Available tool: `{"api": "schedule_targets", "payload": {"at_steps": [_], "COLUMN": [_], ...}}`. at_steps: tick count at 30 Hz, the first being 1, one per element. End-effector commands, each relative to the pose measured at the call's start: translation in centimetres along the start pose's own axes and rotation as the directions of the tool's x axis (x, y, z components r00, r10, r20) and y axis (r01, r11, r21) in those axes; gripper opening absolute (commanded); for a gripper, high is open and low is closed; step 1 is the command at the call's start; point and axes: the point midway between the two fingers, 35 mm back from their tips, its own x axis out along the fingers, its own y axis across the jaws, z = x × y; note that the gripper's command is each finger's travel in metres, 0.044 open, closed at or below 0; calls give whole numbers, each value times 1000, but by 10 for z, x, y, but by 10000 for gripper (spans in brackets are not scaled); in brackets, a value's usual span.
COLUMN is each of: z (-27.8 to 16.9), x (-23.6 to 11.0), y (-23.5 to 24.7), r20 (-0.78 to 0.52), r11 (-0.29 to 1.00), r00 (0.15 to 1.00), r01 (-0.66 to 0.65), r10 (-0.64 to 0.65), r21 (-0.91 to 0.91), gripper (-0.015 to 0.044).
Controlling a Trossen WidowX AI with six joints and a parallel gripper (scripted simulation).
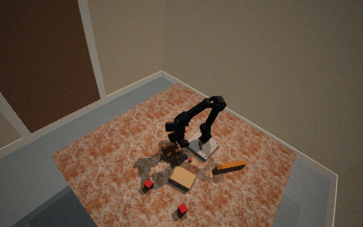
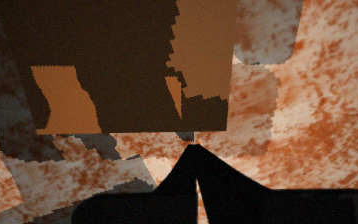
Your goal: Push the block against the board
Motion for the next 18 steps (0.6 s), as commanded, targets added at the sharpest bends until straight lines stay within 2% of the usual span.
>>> {"api": "schedule_targets", "payload": {"at_steps": [1, 18], "z": [6, 22], "x": [0, -1], "y": [-1, -2], "r20": [-1, 0], "r11": [1000, 1000], "r00": [1000, 1000], "r01": [4, 4], "r10": [-4, -4], "r21": [3, 3], "gripper": [0, 0]}}
